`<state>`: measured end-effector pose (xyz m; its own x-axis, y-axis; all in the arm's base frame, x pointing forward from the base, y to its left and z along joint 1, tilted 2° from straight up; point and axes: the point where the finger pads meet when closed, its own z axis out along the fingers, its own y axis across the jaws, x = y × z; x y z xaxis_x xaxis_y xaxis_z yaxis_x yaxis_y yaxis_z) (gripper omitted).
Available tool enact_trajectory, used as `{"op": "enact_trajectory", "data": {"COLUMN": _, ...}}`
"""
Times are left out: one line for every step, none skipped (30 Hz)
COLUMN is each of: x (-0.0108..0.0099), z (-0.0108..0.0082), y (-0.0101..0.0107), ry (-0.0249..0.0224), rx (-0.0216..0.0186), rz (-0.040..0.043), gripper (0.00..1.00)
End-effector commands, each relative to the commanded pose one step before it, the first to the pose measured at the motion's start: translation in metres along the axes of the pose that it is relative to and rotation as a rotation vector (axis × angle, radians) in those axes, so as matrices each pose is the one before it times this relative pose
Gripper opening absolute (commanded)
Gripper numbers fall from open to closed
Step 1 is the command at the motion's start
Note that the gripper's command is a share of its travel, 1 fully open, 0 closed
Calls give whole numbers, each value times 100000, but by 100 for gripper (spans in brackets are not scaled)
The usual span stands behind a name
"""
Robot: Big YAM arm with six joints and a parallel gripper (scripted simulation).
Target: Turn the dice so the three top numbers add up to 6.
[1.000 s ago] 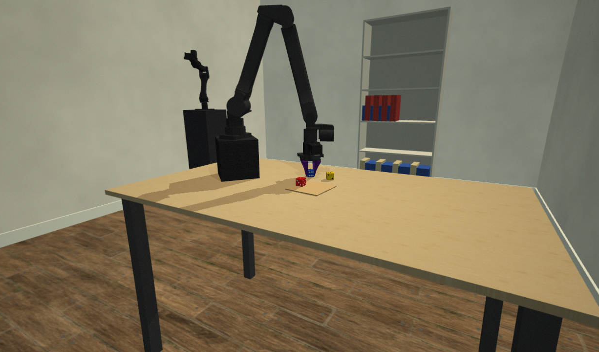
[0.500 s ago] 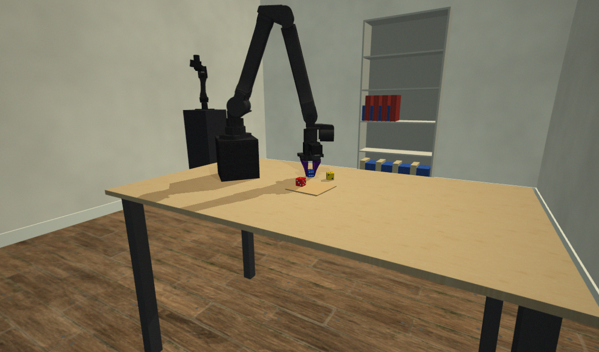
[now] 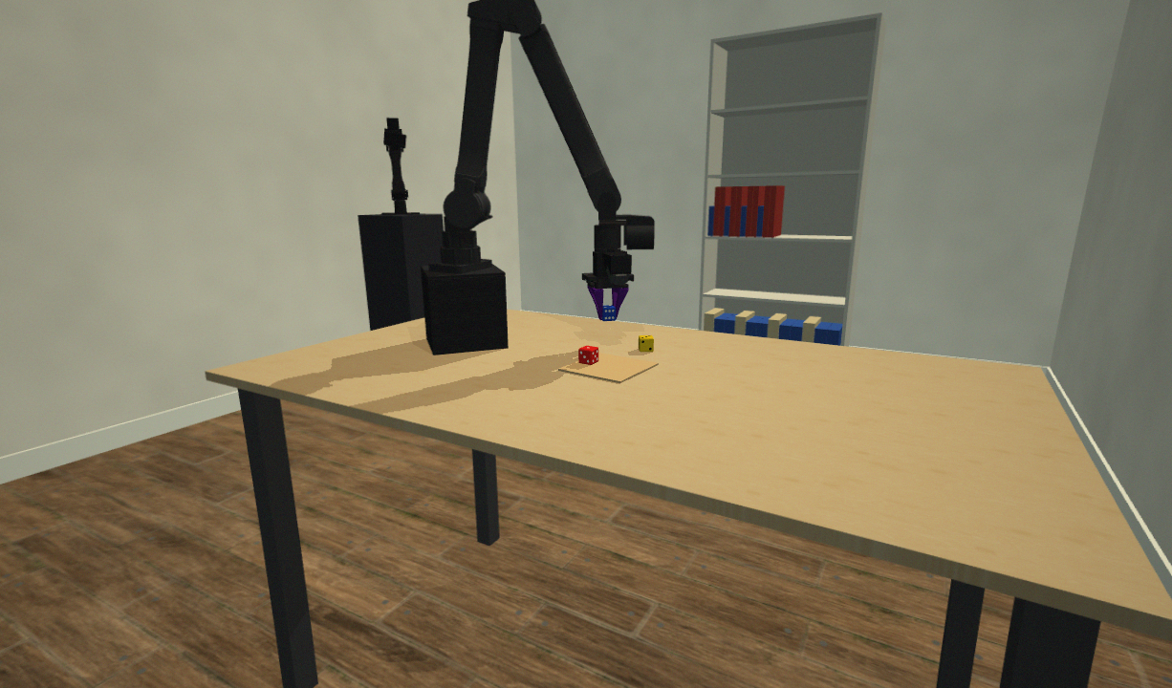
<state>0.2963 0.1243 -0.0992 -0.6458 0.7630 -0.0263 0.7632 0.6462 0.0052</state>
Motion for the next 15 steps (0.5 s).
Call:
{"op": "enact_trajectory", "data": {"x": -649, "z": -3667, "y": 2305, "ry": -1848, "rx": -4683, "rz": 480, "gripper": 26}}
{"op": "enact_trajectory", "data": {"x": -48, "z": -648, "y": 49, "ry": -30, "rx": -89, "rz": 81, "gripper": 26}}
{"op": "enact_trajectory", "data": {"x": 21, "z": -558, "y": 60, "ry": -15, "rx": -84, "rz": -134, "gripper": 26}}
{"op": "enact_trajectory", "data": {"x": 0, "z": 0, "y": 0, "ry": 0, "rx": 0, "rz": 0, "gripper": 26}}
{"op": "enact_trajectory", "data": {"x": 0, "z": 0, "y": 0, "ry": 0, "rx": 0, "rz": 0, "gripper": 26}}
{"op": "enact_trajectory", "data": {"x": 848, "z": 1109, "y": -2643, "ry": 1854, "rx": 6370, "rz": -603, "gripper": 26}}
{"op": "enact_trajectory", "data": {"x": -100, "z": -677, "y": 394, "ry": -372, "rx": -1277, "rz": 33, "gripper": 26}}
{"op": "enact_trajectory", "data": {"x": -204, "z": -889, "y": 625, "ry": -668, "rx": -2302, "rz": 134, "gripper": 26}}
{"op": "enact_trajectory", "data": {"x": -199, "z": -363, "y": 568, "ry": -309, "rx": -1056, "rz": 111, "gripper": 26}}
{"op": "enact_trajectory", "data": {"x": -117, "z": -164, "y": 275, "ry": -152, "rx": -507, "rz": 51, "gripper": 26}}
{"op": "enact_trajectory", "data": {"x": -20, "z": -19, "y": 26, "ry": -17, "rx": -51, "rz": 11, "gripper": 26}}
{"op": "enact_trajectory", "data": {"x": 0, "z": 0, "y": -1, "ry": 1, "rx": 2, "rz": 0, "gripper": 26}}
{"op": "enact_trajectory", "data": {"x": -1, "z": -1, "y": 2, "ry": -1, "rx": -3, "rz": 0, "gripper": 26}}
{"op": "enact_trajectory", "data": {"x": -20, "z": -1, "y": 67, "ry": -78, "rx": -269, "rz": 8, "gripper": 26}}
{"op": "enact_trajectory", "data": {"x": -8, "z": -1, "y": 26, "ry": -30, "rx": -102, "rz": 3, "gripper": 26}}
